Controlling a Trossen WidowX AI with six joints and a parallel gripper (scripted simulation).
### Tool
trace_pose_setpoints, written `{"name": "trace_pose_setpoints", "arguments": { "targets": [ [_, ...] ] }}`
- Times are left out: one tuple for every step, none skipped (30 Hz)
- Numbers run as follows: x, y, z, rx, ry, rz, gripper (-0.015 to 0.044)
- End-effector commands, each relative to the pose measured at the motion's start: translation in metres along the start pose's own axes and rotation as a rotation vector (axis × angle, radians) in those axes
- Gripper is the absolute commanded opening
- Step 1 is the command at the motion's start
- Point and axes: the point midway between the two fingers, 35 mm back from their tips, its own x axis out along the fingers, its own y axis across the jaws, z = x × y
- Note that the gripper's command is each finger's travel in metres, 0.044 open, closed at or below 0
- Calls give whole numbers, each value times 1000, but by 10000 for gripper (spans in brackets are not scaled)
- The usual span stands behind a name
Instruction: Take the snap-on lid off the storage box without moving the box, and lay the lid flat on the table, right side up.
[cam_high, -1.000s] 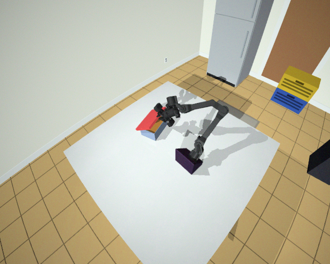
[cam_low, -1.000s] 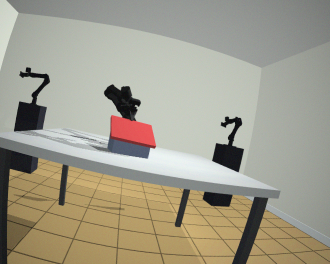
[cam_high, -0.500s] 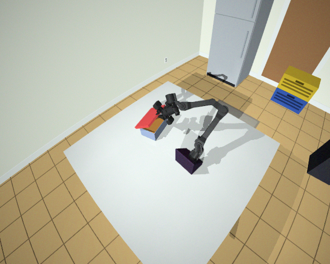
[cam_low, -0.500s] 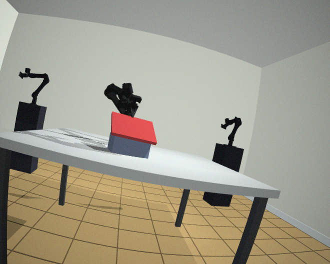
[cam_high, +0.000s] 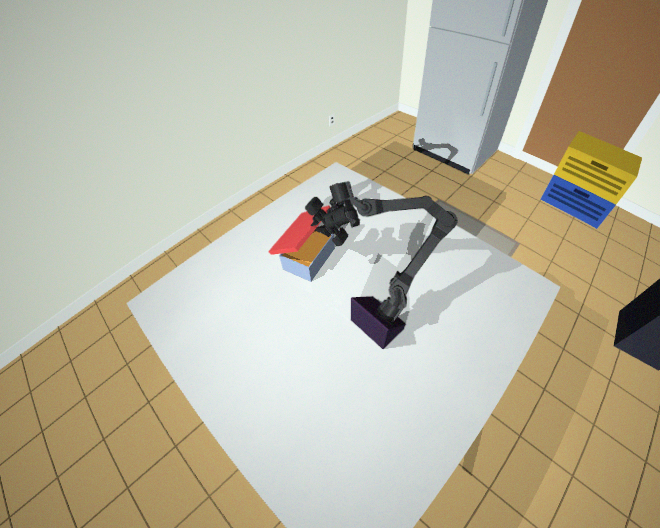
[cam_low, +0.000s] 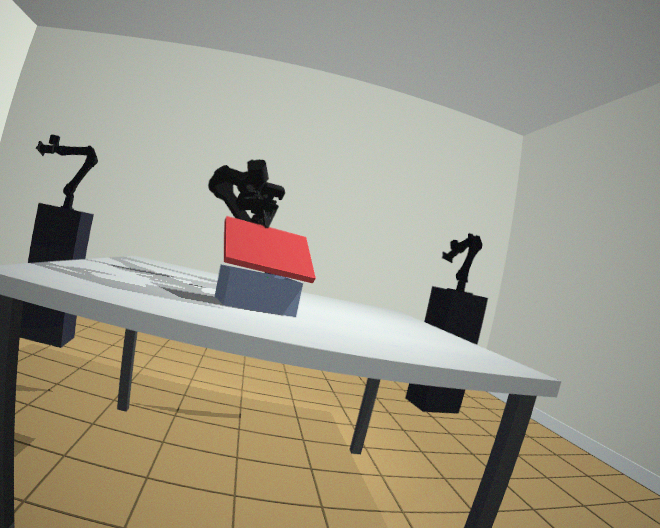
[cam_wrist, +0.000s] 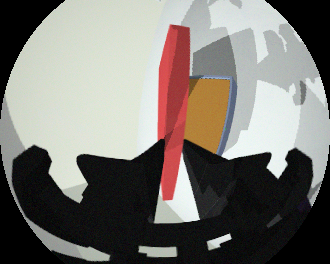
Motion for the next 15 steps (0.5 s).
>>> {"name": "trace_pose_setpoints", "arguments": {
  "targets": [
    [-6, 9, 1, 11, -2, 14, 0],
    [-7, 10, 1, 11, -2, 14, 0],
    [-8, 11, 1, 11, -2, 14, 0],
    [-8, 12, 1, 11, -2, 14, 0],
    [-9, 13, 1, 11, -2, 14, 0],
    [-10, 14, 1, 11, -2, 14, 0],
    [-11, 15, 1, 11, -2, 14, 0],
    [-12, 16, 1, 11, -2, 14, 0],
    [-13, 17, 1, 11, -2, 14, 0],
    [-13, 18, 1, 11, -1, 14, 0],
    [-14, 19, 1, 11, -1, 14, 0],
    [-15, 20, 1, 11, -1, 14, 0],
    [-16, 21, 1, 11, -1, 14, 0],
    [-17, 22, 1, 11, -1, 14, 0],
    [-18, 23, 1, 11, -1, 14, 0]
  ]
}}
